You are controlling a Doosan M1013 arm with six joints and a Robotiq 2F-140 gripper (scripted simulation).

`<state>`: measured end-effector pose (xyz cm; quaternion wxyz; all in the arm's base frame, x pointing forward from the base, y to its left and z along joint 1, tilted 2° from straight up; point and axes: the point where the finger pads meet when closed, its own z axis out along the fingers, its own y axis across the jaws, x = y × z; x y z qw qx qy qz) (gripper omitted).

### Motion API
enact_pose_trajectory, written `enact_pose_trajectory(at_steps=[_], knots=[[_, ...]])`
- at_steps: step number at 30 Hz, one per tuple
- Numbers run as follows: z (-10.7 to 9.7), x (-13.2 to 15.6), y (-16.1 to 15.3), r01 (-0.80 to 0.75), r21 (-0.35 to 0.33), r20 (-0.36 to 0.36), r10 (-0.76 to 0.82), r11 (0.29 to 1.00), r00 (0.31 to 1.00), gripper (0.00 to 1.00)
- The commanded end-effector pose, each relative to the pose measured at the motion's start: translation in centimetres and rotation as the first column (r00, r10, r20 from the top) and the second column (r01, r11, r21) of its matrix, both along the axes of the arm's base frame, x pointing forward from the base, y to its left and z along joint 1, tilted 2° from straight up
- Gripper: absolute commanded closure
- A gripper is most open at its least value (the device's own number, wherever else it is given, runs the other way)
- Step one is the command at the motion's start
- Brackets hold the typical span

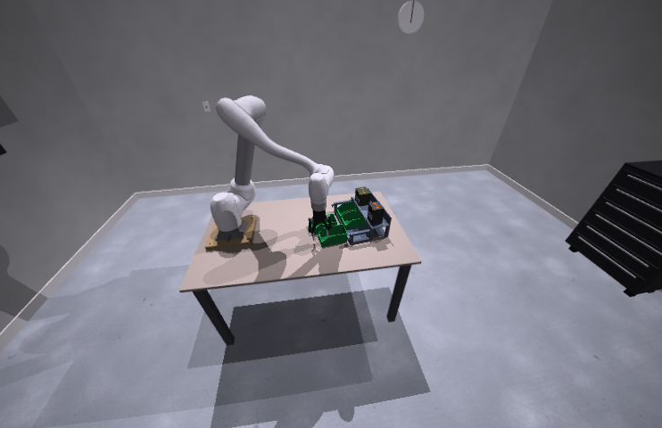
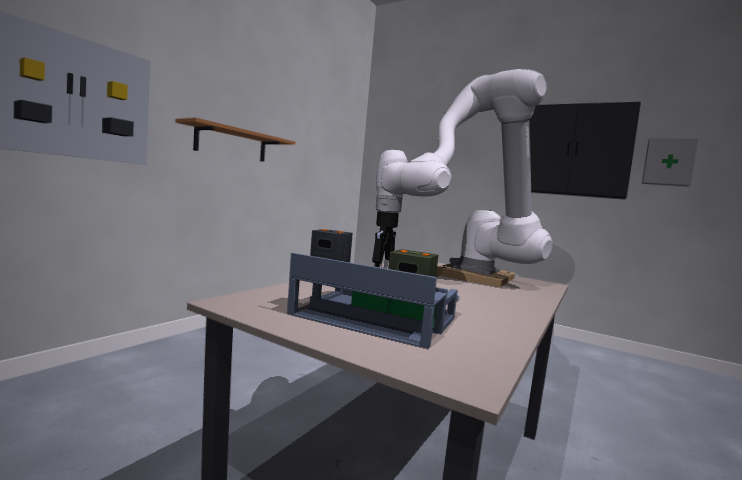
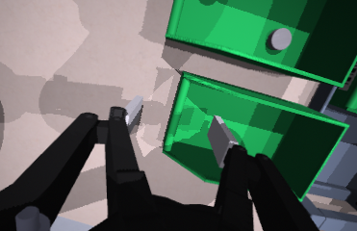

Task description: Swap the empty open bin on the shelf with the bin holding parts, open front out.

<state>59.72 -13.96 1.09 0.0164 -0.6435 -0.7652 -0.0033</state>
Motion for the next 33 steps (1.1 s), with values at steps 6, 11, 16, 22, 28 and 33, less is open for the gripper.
enact_pose_trajectory(at_steps=[6,11,16,22,28,33], knots=[[0.6,0.0,0.0,0.000,0.000,0.000,0.000,1.000,1.000,0.38],[1.4,0.0,0.0,0.000,0.000,0.000,0.000,1.000,1.000,0.38],[2.4,0.1,-0.1,0.000,0.000,0.000,0.000,1.000,1.000,0.38],[3.4,0.1,-0.1,0.000,0.000,0.000,0.000,1.000,1.000,0.38],[4.9,0.1,-0.1,0.000,0.000,0.000,0.000,1.000,1.000,0.38],[6.0,0.1,-0.2,0.000,0.000,0.000,0.000,1.000,1.000,0.38]])
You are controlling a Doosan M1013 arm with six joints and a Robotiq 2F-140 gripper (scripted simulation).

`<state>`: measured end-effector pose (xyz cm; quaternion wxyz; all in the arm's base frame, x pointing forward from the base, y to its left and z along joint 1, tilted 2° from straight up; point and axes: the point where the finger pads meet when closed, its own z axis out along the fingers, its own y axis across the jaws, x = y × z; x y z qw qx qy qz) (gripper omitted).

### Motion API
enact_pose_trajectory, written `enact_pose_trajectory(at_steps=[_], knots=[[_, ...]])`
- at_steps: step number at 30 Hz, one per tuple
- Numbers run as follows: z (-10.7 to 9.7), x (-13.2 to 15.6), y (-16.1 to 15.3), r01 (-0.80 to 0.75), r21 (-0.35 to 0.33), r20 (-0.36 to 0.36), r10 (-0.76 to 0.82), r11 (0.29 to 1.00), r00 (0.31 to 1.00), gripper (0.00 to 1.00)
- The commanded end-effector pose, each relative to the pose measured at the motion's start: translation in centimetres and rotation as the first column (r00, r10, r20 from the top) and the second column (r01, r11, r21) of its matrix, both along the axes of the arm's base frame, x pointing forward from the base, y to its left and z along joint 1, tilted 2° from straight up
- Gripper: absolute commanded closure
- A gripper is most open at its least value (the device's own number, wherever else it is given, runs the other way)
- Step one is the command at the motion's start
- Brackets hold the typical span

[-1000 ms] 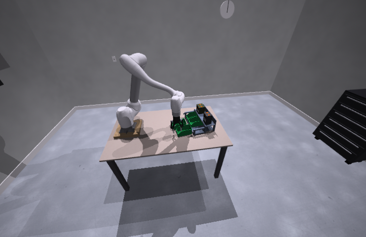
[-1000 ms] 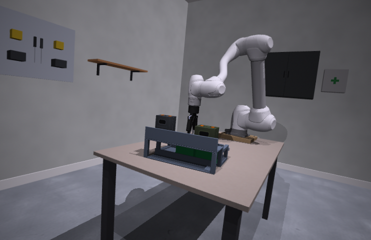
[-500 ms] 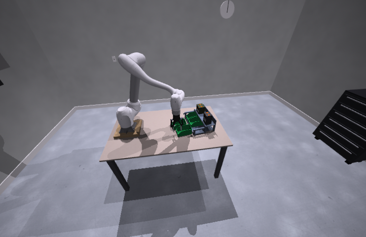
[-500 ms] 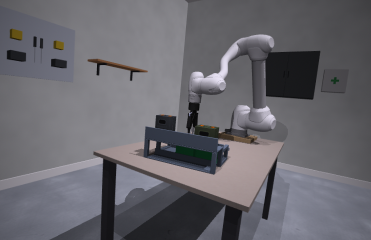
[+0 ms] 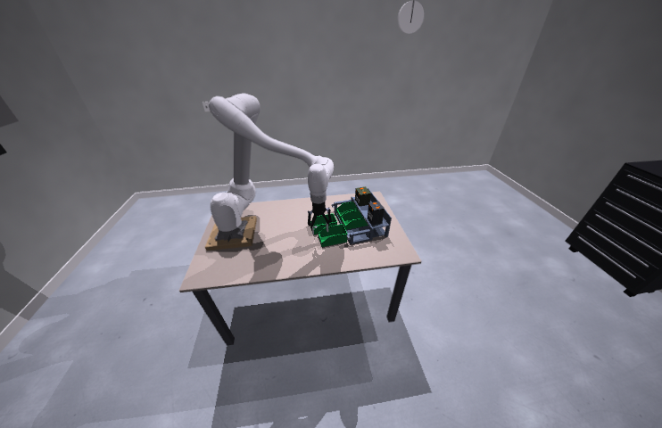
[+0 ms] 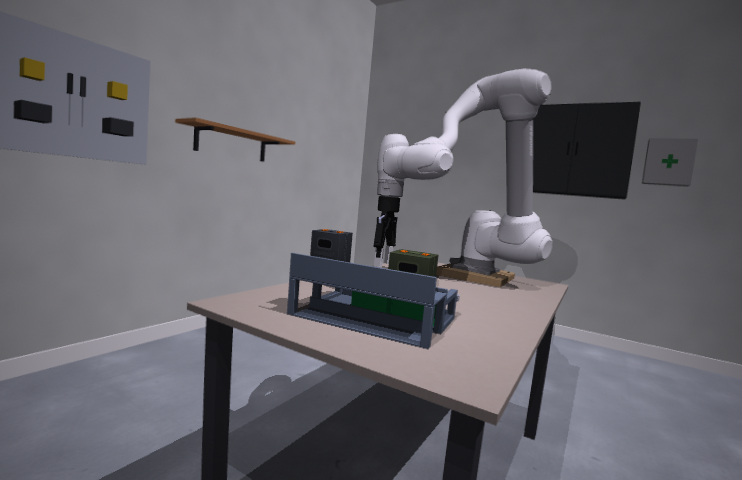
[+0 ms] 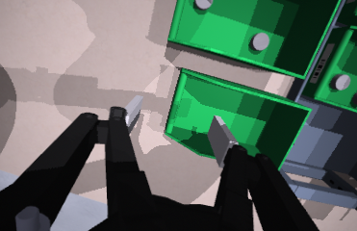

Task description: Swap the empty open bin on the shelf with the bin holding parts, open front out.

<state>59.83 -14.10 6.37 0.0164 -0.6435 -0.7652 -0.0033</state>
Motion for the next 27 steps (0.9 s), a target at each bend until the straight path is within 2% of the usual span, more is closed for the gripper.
enact_pose_trajectory(at_steps=[1,12,24,25,27], knots=[[0.7,0.0,0.0,0.000,0.000,0.000,0.000,1.000,1.000,0.38],[2.3,0.0,-0.1,0.000,0.000,0.000,0.000,1.000,1.000,0.38],[2.6,0.1,-0.1,0.000,0.000,0.000,0.000,1.000,1.000,0.38],[2.6,0.1,-0.1,0.000,0.000,0.000,0.000,1.000,1.000,0.90],[2.6,0.1,-0.1,0.000,0.000,0.000,0.000,1.000,1.000,0.90]])
